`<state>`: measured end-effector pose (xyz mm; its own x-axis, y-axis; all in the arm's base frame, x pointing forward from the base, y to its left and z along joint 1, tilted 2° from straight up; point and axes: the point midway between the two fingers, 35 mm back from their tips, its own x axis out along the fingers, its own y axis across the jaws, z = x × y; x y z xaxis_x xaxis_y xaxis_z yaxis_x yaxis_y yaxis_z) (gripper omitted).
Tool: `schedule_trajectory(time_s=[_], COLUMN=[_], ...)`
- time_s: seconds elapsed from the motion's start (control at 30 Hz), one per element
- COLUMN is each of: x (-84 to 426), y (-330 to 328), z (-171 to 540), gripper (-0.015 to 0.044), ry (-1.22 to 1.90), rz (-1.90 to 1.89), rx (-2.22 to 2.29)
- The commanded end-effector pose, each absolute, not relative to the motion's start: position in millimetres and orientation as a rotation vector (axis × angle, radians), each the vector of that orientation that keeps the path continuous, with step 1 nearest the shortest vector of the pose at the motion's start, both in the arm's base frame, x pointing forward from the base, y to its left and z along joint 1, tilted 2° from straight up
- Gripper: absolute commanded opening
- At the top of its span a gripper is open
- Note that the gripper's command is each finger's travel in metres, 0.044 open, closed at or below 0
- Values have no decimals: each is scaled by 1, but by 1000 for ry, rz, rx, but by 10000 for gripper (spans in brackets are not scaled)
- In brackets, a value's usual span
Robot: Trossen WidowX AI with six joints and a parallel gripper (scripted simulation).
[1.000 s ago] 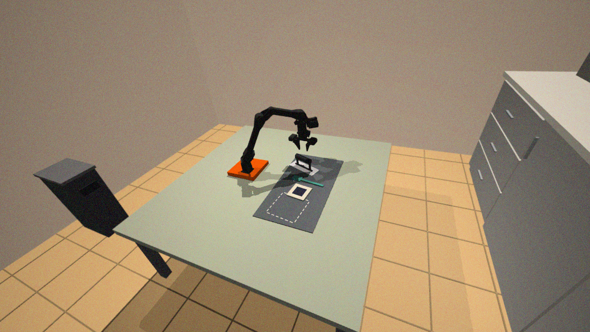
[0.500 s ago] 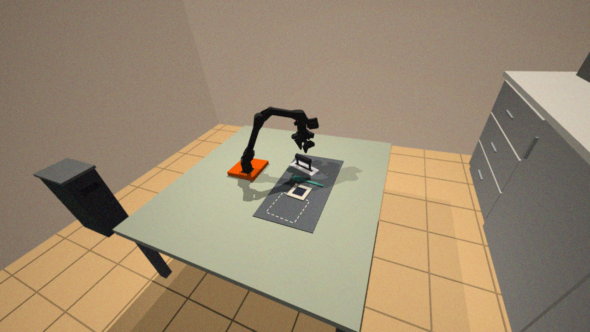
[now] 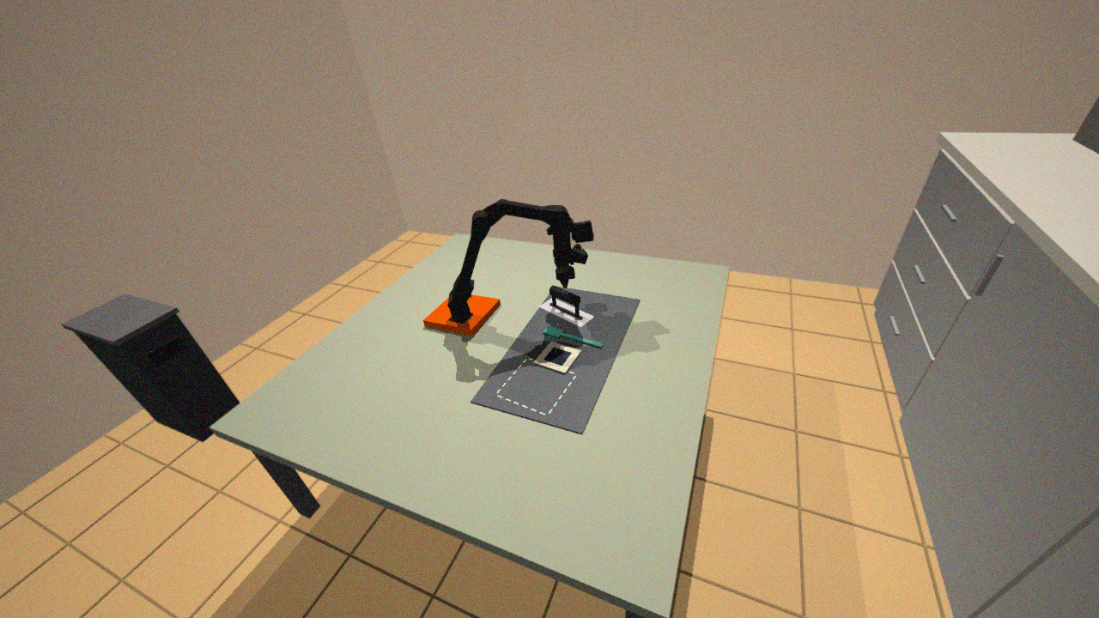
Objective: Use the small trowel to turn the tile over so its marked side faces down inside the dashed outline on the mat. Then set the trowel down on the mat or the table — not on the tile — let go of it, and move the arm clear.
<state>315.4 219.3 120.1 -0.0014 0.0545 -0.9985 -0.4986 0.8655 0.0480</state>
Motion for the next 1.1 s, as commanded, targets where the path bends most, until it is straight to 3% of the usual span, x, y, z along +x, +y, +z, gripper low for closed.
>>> schedule_trajectory(time_s=[0.0,0.63,1.07], x=[317,325,326], y=[213,189,189], z=[122,126,118], gripper=[270,270,270], ry=[1538,1565,1563], rz=[344,-168,-186], rx=[-263,247,265])
